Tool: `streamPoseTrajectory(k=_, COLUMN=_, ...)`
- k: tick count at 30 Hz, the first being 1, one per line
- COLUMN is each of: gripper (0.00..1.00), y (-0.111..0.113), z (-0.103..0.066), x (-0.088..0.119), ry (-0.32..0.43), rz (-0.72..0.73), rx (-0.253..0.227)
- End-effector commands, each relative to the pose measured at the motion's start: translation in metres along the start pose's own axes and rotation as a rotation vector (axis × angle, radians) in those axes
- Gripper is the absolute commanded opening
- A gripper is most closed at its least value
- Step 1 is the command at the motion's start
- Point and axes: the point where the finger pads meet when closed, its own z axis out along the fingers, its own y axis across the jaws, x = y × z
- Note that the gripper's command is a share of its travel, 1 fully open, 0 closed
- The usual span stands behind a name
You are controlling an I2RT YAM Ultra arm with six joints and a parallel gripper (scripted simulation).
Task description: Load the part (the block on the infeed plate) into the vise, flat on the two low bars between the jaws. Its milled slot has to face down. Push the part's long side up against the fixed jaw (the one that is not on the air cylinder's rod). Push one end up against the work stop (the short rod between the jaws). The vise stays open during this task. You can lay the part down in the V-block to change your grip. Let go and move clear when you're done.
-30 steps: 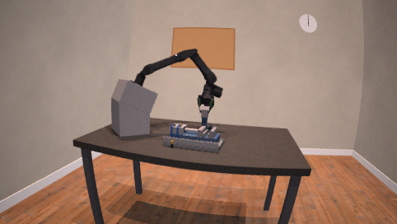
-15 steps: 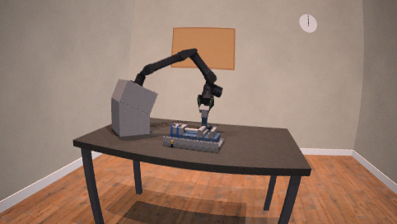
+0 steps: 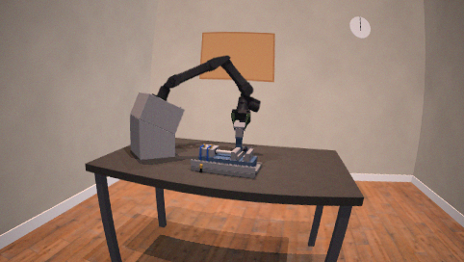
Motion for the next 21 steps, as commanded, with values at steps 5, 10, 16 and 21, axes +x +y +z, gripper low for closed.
streamPoseTrajectory(k=5, gripper=0.00, y=-0.0006, z=-0.0101, x=0.0191, ry=0.020, rz=0.004, rx=-0.001)
streamPoseTrajectory(k=10, gripper=0.00, y=0.0033, z=-0.0098, x=0.0216, ry=0.025, rz=-0.003, rx=-0.011)
streamPoseTrajectory(k=16, gripper=0.00, y=0.0034, z=-0.0113, x=0.0231, ry=0.025, rz=-0.003, rx=-0.011)
streamPoseTrajectory(k=21, gripper=0.00, y=0.0034, z=-0.0130, x=0.0248, ry=0.025, rz=-0.003, rx=-0.011)
